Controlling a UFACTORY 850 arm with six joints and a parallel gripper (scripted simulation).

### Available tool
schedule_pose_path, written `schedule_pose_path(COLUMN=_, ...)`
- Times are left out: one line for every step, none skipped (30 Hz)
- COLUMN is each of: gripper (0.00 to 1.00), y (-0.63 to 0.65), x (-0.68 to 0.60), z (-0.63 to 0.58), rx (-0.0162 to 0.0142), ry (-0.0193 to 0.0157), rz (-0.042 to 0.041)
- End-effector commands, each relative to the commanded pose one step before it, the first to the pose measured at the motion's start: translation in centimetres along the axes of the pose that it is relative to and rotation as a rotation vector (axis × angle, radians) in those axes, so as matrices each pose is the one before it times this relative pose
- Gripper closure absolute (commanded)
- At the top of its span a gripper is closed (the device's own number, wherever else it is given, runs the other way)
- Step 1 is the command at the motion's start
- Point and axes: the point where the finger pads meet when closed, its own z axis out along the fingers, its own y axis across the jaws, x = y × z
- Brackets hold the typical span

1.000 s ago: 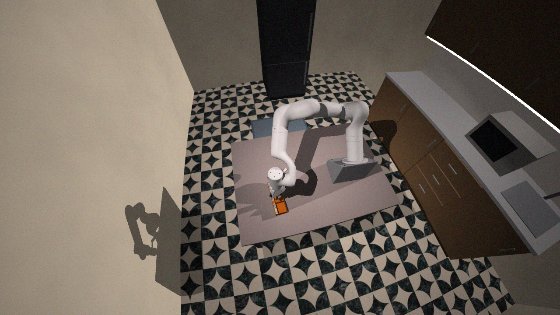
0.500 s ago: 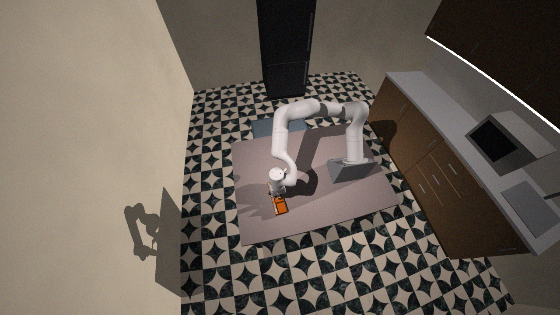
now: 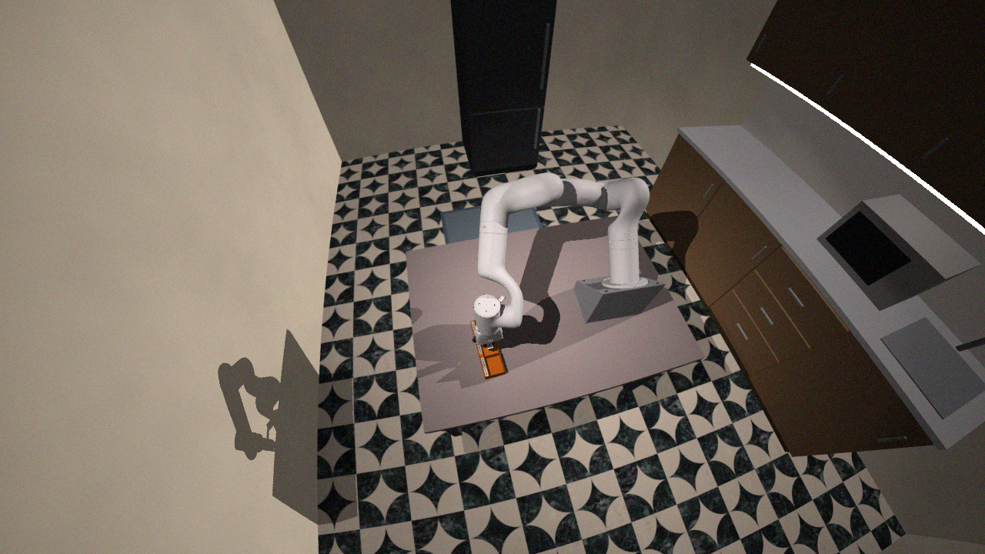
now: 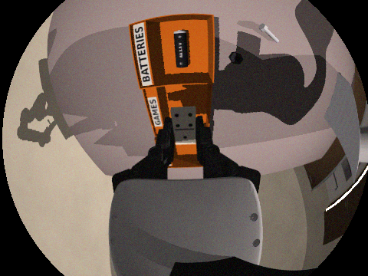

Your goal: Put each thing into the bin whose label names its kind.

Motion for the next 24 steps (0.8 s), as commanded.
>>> schedule_pose_path(gripper=1.00, y=-0.062, x=-0.002, z=0.606, rx=0.00137, ry=-0.00026, rz=0.00049)
schedule_pose_path(gripper=1.00, y=0.000, x=0.000, z=0.200, rx=0.00000, ry=0.00000, rz=0.00000)
schedule_pose_path(gripper=1.00, y=0.000, x=0.000, z=0.200, rx=0.00000, ry=0.00000, rz=0.00000)
schedule_pose_path(gripper=1.00, y=0.000, x=0.000, z=0.200, rx=0.00000, ry=0.00000, rz=0.00000)
schedule_pose_path(gripper=1.00, y=0.000, x=0.000, z=0.200, rx=0.00000, ry=0.00000, rz=0.00000)
schedule_pose_path(gripper=1.00, y=0.000, x=0.000, z=0.200, rx=0.00000, ry=0.00000, rz=0.00000)
schedule_pose_path(gripper=1.00, y=0.000, x=0.000, z=0.200, rx=0.00000, ry=0.00000, rz=0.00000)
schedule_pose_path(gripper=1.00, y=0.000, x=0.000, z=0.200, rx=0.00000, ry=0.00000, rz=0.00000)
schedule_pose_path(gripper=1.00, y=0.000, x=0.000, z=0.000, rx=0.00000, ry=0.00000, rz=0.00000)
schedule_pose_path(gripper=1.00, y=0.000, x=0.000, z=0.000, rx=0.00000, ry=0.00000, rz=0.00000)
schedule_pose_path(gripper=1.00, y=0.000, x=0.000, z=0.200, rx=0.00000, ry=0.00000, rz=0.00000)
schedule_pose_path(gripper=1.00, y=0.000, x=0.000, z=0.200, rx=0.00000, ry=0.00000, rz=0.00000)
schedule_pose_path(gripper=1.00, y=0.000, x=0.000, z=0.200, rx=0.00000, ry=0.00000, rz=0.00000)
schedule_pose_path(gripper=1.00, y=0.000, x=0.000, z=0.200, rx=0.00000, ry=0.00000, rz=0.00000)
schedule_pose_path(gripper=1.00, y=0.000, x=0.000, z=0.200, rx=0.00000, ry=0.00000, rz=0.00000)
schedule_pose_path(gripper=1.00, y=0.000, x=0.000, z=0.200, rx=0.00000, ry=0.00000, rz=0.00000)
schedule_pose_path(gripper=1.00, y=0.000, x=0.000, z=0.200, rx=0.00000, ry=0.00000, rz=0.00000)
schedule_pose_path(gripper=1.00, y=0.000, x=0.000, z=0.200, rx=0.00000, ry=0.00000, rz=0.00000)
schedule_pose_path(gripper=1.00, y=0.000, x=0.000, z=0.200, rx=0.00000, ry=0.00000, rz=0.00000)
schedule_pose_path(gripper=1.00, y=0.000, x=0.000, z=0.200, rx=0.00000, ry=0.00000, rz=0.00000)
schedule_pose_path(gripper=1.00, y=0.000, x=0.000, z=0.200, rx=0.00000, ry=0.00000, rz=0.00000)
schedule_pose_path(gripper=1.00, y=-0.002, x=-0.001, z=0.040, rx=0.00000, ry=0.00000, rz=0.00000)
schedule_pose_path(gripper=1.00, y=-0.002, x=-0.001, z=0.000, rx=0.00000, ry=0.00000, rz=0.00000)
schedule_pose_path(gripper=1.00, y=0.002, x=0.001, z=-0.007, rx=-0.00002, ry=-0.00002, rz=-0.00001)
